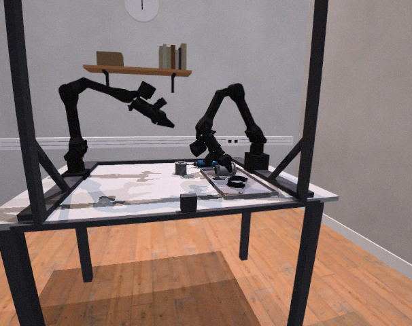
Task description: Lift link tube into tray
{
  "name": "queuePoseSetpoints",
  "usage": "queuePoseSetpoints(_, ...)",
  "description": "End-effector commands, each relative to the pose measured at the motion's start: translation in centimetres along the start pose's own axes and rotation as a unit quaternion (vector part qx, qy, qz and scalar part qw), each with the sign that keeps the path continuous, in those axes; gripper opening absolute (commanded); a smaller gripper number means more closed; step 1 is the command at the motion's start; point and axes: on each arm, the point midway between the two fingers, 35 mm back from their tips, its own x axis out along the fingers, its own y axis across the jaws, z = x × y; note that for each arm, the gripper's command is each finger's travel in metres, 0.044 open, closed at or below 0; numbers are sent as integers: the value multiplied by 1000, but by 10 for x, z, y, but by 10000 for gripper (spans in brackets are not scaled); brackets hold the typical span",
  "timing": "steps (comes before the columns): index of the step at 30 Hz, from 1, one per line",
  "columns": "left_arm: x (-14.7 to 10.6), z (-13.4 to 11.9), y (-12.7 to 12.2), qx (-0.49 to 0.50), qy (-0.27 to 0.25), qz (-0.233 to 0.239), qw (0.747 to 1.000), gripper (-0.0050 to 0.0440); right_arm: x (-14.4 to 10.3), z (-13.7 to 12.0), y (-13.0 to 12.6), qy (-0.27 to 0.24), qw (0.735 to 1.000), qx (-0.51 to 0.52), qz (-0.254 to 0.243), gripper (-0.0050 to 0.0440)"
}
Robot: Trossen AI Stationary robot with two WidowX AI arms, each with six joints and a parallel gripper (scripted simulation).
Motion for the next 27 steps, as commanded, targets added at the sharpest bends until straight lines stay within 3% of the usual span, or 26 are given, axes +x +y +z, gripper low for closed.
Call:
queuePoseSetpoints(1,-6,10,0,-1,-14,1,1000,440,-4,1,1,-7,1000,-1,2,440)
queuePoseSetpoints(14,-6,10,0,-1,-14,1,1000,440,-32,2,0,-17,1000,-3,3,440)
queuePoseSetpoints(21,-6,10,0,-1,-14,1,1000,440,-79,1,0,-18,1000,-3,2,440)
queuePoseSetpoints(27,-6,10,0,-1,-14,1,1000,440,-78,-3,-1,-20,1000,-4,2,440)
